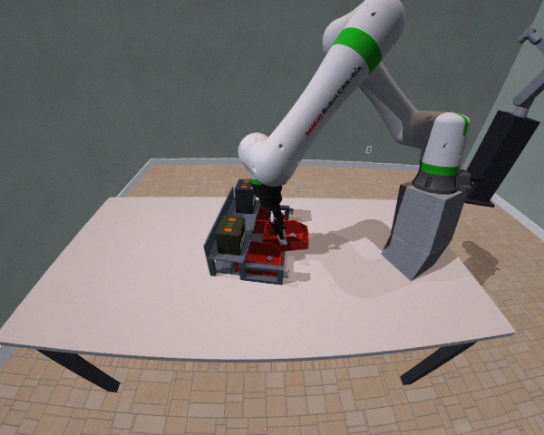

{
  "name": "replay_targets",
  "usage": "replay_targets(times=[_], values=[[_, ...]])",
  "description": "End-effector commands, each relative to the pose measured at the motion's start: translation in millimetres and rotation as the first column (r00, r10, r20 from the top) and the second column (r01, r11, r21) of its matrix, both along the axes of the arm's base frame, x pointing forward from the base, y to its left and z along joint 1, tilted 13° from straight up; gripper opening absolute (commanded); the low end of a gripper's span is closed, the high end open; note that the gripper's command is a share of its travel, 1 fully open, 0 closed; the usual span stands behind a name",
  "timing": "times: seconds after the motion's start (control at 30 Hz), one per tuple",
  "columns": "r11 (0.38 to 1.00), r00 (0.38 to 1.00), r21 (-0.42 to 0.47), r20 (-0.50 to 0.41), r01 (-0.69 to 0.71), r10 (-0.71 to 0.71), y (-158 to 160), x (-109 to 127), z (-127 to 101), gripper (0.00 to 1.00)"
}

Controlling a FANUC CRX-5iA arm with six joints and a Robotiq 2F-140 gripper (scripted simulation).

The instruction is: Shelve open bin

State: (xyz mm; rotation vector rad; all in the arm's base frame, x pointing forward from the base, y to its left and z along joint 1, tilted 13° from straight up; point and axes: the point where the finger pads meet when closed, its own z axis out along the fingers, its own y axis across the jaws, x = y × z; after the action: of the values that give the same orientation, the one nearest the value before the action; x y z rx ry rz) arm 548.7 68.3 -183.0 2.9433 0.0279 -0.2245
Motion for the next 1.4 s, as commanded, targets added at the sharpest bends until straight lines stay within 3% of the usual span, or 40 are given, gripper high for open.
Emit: replay_targets(times=[0.0,1.37], values=[[1.000,1.000,0.000,0.001,0.000,0.000,0.1,0.4,0.2,0.00],[1.000,0.998,0.002,0.062,-0.012,0.012,0.3,15.8,-1.5,0.00]])
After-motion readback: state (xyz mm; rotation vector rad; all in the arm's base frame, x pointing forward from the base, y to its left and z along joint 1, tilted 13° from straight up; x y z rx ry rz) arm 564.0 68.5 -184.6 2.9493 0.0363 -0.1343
